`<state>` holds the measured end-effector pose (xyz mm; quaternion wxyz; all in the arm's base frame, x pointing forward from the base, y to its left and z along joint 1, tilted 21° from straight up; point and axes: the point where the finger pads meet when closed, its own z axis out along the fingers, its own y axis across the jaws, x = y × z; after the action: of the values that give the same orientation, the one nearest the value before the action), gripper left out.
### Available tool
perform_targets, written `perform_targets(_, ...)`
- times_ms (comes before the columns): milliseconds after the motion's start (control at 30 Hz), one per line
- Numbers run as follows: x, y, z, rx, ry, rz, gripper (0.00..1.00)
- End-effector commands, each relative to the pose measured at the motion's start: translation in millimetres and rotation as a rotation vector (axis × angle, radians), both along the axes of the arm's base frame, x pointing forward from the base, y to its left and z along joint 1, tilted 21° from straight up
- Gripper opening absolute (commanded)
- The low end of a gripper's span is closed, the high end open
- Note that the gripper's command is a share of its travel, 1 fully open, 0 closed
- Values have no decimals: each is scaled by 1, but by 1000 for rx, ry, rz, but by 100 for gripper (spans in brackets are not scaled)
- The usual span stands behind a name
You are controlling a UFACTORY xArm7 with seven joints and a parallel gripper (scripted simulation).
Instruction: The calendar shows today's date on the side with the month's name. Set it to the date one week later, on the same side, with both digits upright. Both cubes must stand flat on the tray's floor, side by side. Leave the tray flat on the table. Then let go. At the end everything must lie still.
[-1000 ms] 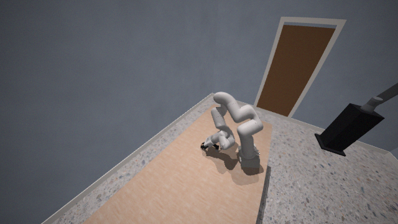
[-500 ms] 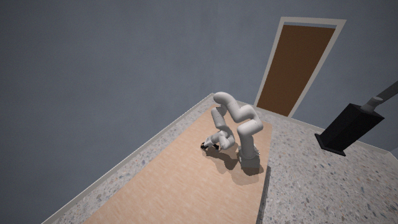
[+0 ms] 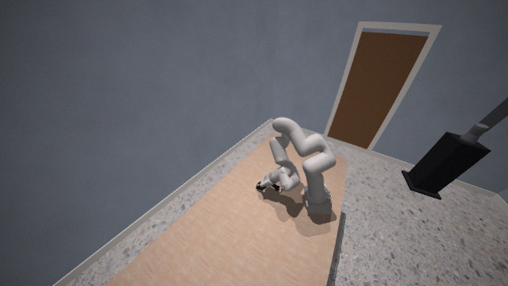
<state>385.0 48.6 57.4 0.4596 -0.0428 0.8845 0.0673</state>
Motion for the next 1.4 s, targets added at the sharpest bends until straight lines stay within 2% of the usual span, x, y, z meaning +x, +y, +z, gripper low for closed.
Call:
perform_targets(0,-1,0,2,0,-1,0,27)
perform_targets(167,-3,-1,9,0,-1,0,27)
perform_targets(567,-20,-7,57,0,-1,0,27)
perform_targets(867,-23,-8,65,0,-2,0,27)
perform_targets(1367,-23,-8,66,0,-1,0,27)
